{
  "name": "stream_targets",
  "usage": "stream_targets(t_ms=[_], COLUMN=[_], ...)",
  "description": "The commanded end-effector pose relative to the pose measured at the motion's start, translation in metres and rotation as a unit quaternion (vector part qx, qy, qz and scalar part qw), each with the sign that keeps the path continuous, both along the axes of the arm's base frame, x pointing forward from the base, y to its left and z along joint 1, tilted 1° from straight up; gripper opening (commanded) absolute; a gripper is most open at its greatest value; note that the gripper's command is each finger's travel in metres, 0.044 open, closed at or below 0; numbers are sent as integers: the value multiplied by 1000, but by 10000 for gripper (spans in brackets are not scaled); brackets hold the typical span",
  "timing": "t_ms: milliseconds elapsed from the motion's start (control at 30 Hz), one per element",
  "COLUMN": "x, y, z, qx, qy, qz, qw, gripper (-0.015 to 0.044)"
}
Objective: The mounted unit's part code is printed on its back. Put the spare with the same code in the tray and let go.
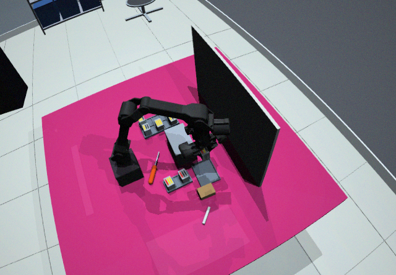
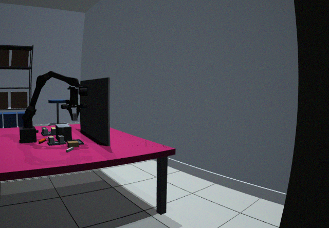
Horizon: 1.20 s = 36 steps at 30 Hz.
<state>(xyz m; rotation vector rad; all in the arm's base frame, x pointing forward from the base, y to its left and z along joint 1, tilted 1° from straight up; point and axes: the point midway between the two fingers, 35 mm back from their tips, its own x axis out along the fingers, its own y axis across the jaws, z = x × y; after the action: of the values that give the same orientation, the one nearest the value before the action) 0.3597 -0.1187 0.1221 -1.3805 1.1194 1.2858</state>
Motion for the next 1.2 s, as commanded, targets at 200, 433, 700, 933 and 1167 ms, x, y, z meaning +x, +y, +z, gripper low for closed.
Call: stream_targets(t_ms=[200, 433, 700, 933, 1167], x=[3, 4, 6, 7, 8], y=[-2, -3, -4, -4, -5], z=[-14, -21, -30, -38, -46], qx=[2, 2, 2, 2, 2], qy=[3, 3, 3, 3, 3], qz=[3, 3, 3, 3, 3], qw=[1000, 1000, 1000, 1000, 1000], gripper=[0, 0, 0, 0, 0])
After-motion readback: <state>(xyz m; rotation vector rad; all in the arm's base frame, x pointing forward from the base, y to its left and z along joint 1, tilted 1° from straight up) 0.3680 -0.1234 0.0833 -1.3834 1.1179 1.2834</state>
